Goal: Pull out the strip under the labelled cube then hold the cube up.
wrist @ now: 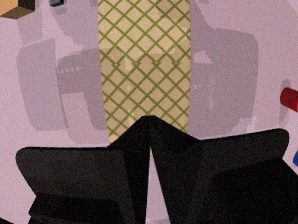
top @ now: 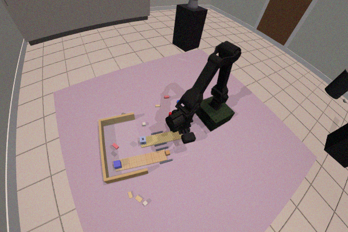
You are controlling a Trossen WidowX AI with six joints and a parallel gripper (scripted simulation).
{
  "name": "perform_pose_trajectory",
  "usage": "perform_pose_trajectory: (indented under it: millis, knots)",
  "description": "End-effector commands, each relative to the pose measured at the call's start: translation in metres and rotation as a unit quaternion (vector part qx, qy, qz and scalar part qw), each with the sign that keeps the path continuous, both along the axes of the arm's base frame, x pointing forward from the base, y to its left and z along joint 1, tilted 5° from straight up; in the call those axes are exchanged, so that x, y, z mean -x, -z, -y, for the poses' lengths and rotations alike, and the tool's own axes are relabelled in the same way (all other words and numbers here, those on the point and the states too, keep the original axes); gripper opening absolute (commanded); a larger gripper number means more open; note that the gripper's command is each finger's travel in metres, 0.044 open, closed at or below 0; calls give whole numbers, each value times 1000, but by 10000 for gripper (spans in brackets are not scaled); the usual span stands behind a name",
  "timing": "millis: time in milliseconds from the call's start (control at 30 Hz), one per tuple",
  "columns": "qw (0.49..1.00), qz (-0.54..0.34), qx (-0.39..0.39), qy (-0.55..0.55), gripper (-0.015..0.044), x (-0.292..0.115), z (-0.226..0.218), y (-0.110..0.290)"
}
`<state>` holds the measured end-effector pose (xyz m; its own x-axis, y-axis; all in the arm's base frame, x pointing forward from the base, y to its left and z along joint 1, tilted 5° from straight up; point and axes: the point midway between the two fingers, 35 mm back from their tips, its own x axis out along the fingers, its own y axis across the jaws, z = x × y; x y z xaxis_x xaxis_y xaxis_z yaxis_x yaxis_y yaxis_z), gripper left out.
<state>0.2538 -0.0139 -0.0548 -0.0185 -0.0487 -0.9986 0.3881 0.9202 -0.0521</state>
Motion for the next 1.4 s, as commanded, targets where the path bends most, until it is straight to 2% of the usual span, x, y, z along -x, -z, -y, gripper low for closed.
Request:
perform_pose_trajectory:
  millis: [0,533,1367]
  knots:
    - [1000,-18,-5,0,0,17,-5,5]
    - [1000,-19,-6,0,0,33,-12,5]
    - [1000,-19,-6,0,0,33,-12,5]
